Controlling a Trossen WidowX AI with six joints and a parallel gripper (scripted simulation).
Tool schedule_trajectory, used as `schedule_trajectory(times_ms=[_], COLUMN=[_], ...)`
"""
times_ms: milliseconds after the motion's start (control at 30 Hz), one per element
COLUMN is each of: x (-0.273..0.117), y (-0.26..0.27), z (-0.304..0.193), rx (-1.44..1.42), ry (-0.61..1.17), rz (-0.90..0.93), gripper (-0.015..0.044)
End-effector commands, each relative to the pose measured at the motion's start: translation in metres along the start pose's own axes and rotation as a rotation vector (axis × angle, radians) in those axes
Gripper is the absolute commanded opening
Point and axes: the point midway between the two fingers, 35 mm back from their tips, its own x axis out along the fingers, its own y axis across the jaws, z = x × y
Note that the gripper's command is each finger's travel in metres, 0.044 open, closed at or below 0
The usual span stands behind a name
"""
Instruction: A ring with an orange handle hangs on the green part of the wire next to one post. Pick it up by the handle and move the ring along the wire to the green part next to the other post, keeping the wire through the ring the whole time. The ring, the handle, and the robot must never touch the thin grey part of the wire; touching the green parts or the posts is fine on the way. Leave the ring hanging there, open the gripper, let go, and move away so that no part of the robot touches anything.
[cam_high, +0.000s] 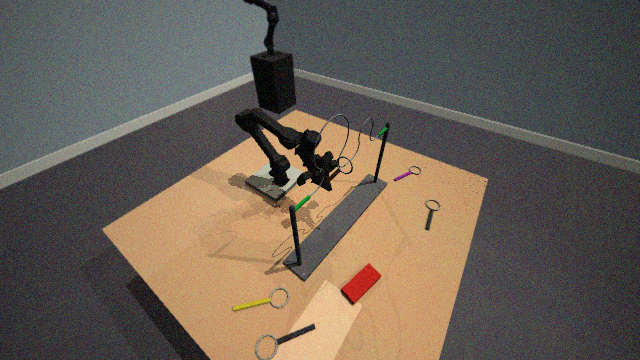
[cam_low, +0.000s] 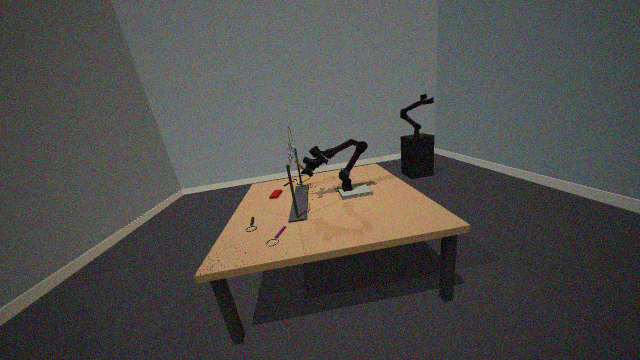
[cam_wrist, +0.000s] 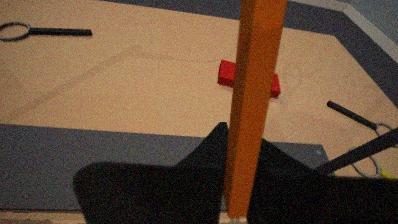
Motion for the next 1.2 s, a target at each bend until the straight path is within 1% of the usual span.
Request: schedule_trajectory(times_ms=[0, 1167], x=[-0.001, -0.012], y=[0.007, 0.063], z=[0.001, 0.008], rx=[0.041, 0.207], ry=[0.007, 0.024], rz=[0.017, 0.113], gripper=[-0.015, -0.015])
